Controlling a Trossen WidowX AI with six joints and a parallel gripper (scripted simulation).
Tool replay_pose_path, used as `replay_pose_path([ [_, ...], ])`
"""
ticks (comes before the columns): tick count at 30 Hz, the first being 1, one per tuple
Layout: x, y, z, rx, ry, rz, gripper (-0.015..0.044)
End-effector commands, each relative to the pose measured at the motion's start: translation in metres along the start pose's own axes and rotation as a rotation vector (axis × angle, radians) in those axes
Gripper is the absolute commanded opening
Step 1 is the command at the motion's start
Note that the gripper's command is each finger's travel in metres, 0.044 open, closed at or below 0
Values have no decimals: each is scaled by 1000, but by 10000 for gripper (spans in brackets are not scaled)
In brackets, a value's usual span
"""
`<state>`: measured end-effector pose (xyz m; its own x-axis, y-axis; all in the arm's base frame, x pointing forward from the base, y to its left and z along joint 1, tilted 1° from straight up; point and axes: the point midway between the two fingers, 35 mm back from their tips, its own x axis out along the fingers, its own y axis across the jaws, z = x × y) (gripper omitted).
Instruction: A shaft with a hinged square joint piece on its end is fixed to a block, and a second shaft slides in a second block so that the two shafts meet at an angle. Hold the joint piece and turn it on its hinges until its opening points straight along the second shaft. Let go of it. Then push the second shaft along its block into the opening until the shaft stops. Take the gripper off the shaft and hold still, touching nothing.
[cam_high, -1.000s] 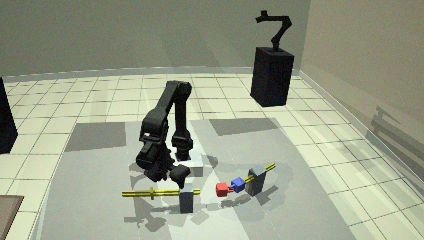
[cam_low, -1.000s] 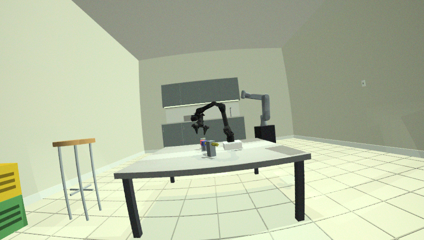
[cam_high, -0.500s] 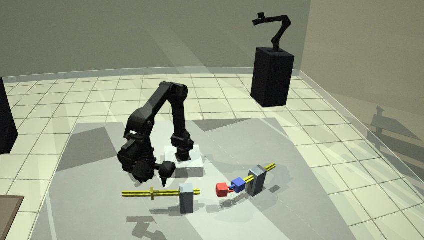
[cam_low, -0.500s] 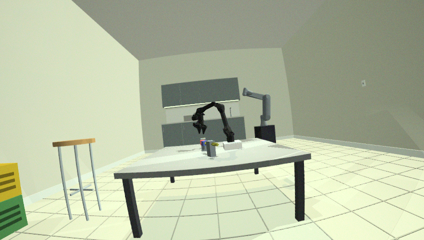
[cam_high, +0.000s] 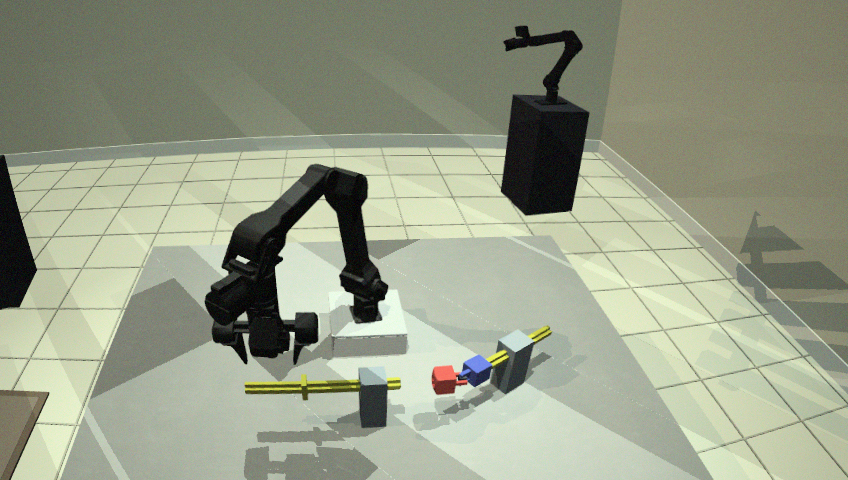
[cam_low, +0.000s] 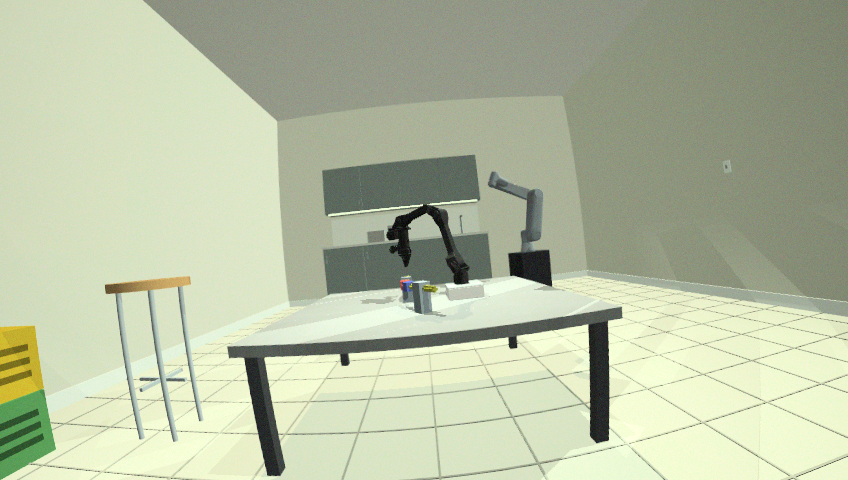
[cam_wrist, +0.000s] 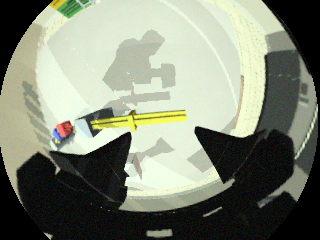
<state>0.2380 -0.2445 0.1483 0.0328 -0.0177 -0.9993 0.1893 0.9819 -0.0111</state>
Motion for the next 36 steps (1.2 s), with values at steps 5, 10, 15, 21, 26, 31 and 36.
replay_pose_path([
  [5,4,-5,0,55,0,-9,440],
  [10,12,-6,0,226,-13,-6,440],
  [15,20,-6,0,397,-25,-1,440],
  [21,29,-7,-1,603,-38,8,440],
  [26,37,-7,-1,774,-47,19,440],
  [31,45,-7,-2,945,-58,29,440],
  [36,52,-7,-3,1115,-67,42,440],
])
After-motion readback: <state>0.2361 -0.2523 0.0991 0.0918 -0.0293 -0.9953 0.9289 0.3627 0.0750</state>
